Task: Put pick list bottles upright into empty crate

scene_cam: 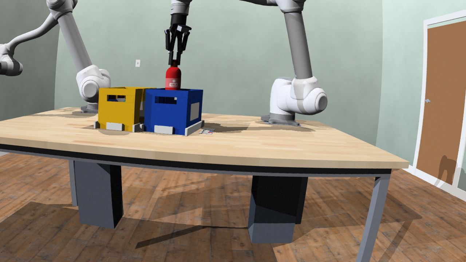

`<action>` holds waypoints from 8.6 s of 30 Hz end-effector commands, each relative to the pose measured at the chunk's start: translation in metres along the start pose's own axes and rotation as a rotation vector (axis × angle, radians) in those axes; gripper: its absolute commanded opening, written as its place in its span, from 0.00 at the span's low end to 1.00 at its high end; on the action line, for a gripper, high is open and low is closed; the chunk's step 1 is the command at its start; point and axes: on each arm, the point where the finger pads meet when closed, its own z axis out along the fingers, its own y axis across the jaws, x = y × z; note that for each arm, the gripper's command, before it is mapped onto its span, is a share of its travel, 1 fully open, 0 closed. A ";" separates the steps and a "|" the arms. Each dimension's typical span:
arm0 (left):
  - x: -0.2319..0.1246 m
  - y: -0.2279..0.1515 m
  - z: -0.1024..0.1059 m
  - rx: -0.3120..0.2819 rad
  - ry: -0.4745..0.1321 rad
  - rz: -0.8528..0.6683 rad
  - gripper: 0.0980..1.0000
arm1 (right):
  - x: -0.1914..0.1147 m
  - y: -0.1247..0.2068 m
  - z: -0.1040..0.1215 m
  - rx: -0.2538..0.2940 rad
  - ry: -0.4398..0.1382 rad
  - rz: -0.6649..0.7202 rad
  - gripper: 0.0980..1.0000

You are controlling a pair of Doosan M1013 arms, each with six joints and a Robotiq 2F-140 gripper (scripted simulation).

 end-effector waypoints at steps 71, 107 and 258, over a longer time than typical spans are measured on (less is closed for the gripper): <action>0.000 0.000 0.065 -0.001 0.000 0.000 0.00 | 0.001 0.000 0.000 0.000 0.001 -0.002 1.00; 0.000 0.000 0.095 -0.001 0.000 0.000 0.00 | 0.001 0.000 0.000 0.000 0.001 -0.002 1.00; 0.000 0.000 0.146 -0.001 0.000 0.000 0.00 | 0.001 0.000 0.000 0.000 0.001 -0.002 1.00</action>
